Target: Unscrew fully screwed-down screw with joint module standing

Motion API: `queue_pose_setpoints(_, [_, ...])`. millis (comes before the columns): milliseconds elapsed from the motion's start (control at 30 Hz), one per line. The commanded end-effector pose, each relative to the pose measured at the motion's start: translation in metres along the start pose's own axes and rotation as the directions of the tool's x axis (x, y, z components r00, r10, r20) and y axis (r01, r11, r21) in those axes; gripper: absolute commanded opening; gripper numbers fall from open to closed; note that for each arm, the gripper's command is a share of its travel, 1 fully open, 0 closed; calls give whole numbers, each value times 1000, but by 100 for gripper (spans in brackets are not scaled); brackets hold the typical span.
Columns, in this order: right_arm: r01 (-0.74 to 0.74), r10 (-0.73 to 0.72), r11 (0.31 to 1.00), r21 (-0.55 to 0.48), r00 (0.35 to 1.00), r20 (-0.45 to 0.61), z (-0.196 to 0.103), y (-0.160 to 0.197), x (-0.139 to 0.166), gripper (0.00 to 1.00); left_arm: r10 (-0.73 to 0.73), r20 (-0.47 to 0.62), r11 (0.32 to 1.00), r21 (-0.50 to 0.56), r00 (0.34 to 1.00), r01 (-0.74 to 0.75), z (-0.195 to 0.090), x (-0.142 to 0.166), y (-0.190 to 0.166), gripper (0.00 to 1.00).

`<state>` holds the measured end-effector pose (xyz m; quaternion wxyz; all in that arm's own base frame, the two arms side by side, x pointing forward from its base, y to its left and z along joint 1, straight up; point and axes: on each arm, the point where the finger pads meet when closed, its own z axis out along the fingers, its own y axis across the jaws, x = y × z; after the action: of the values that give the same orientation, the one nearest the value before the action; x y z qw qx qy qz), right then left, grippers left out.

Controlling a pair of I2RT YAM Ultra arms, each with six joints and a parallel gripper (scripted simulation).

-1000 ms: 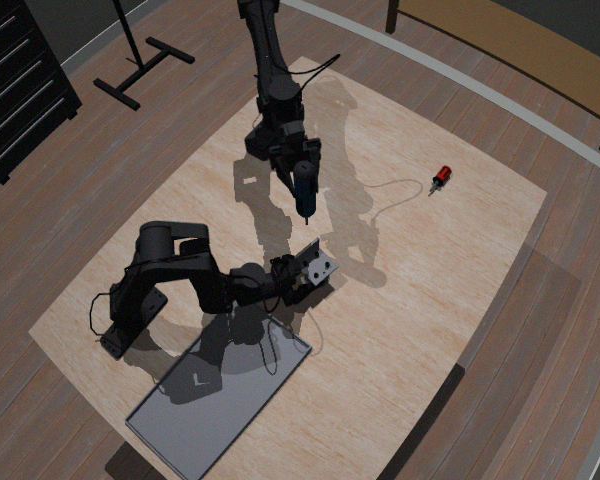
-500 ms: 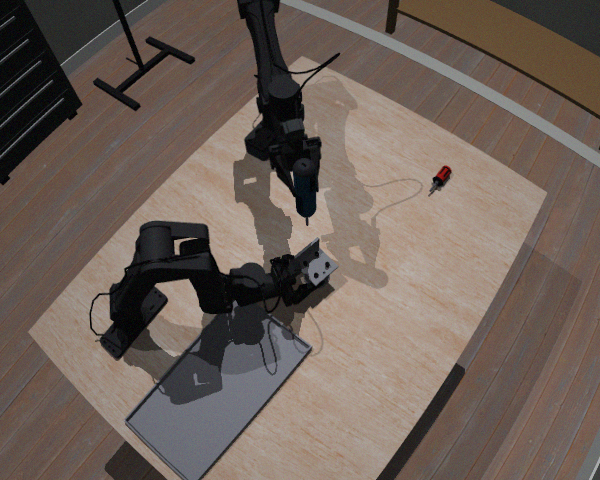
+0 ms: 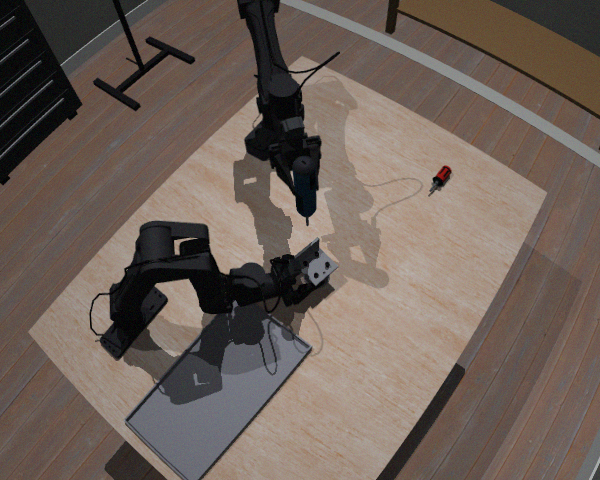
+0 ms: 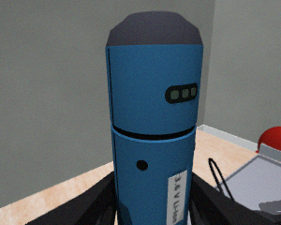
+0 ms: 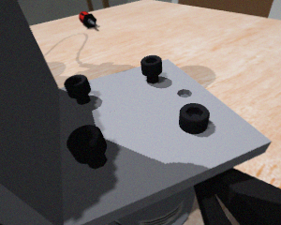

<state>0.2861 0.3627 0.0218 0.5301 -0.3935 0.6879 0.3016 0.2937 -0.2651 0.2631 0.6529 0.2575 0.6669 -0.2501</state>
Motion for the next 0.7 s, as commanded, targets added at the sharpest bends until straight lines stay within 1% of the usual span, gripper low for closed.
queue_pose_setpoints(0, [-3, 3, 1000, 3, 1000, 1, 1, 0, -2, 59, -3, 160, 1000, -13, 987, 6, 2, -53, 6, 42])
queue_pose_setpoints(667, [-3, 3, 1000, 3, 1000, 1, 1, 0, -2, 59, -6, 176, 1000, -15, 984, 9, 0, -58, 6, 42])
